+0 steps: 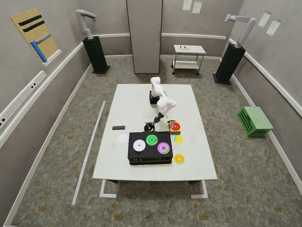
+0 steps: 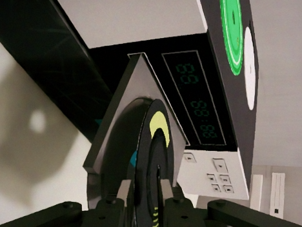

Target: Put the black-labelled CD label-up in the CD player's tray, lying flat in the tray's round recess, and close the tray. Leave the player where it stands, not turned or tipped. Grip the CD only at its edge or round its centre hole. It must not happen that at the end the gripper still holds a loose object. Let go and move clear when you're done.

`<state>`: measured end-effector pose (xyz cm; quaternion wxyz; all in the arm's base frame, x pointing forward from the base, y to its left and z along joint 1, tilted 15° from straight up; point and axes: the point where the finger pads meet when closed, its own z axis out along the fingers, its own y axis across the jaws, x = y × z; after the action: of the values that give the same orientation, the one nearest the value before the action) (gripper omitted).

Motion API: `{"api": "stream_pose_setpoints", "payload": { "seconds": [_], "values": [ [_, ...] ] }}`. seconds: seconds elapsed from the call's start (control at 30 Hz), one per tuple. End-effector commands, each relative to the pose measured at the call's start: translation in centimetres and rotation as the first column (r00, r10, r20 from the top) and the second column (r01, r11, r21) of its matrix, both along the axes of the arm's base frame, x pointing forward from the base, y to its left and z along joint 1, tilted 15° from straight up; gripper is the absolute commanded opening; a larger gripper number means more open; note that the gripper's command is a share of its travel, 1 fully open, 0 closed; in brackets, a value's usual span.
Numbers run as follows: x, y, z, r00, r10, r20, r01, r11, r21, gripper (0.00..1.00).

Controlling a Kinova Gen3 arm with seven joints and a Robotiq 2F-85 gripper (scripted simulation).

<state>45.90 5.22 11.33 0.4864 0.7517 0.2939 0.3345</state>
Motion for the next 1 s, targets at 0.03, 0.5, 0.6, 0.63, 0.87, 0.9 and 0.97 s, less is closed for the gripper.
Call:
{"api": "stream_pose_setpoints", "payload": {
  "seconds": [0.03, 0.5, 0.6, 0.63, 0.87, 0.9, 0.97],
  "values": [
    [-0.05, 0.22, -1.18, 1.000, 0.002, -0.009, -0.002, 1.000, -0.004, 0.24],
    [0.03, 0.27, -1.64, 1.000, 0.002, -0.009, -0.002, 1.000, -0.004, 0.24],
    [0.03, 0.27, -1.64, 1.000, 0.002, -0.009, -0.002, 1.000, -0.004, 0.24],
    [0.03, 0.27, -1.64, 1.000, 0.002, -0.009, -0.002, 1.000, -0.004, 0.24],
    [0.03, 0.27, -1.64, 1.000, 0.002, -0.009, -0.002, 1.000, -0.004, 0.24],
    [0.03, 0.27, -1.64, 1.000, 0.002, -0.009, -0.002, 1.000, -0.004, 0.24],
    [0.03, 0.27, -1.64, 1.000, 0.002, -0.009, -0.002, 1.000, -0.004, 0.24]
  ]
}}
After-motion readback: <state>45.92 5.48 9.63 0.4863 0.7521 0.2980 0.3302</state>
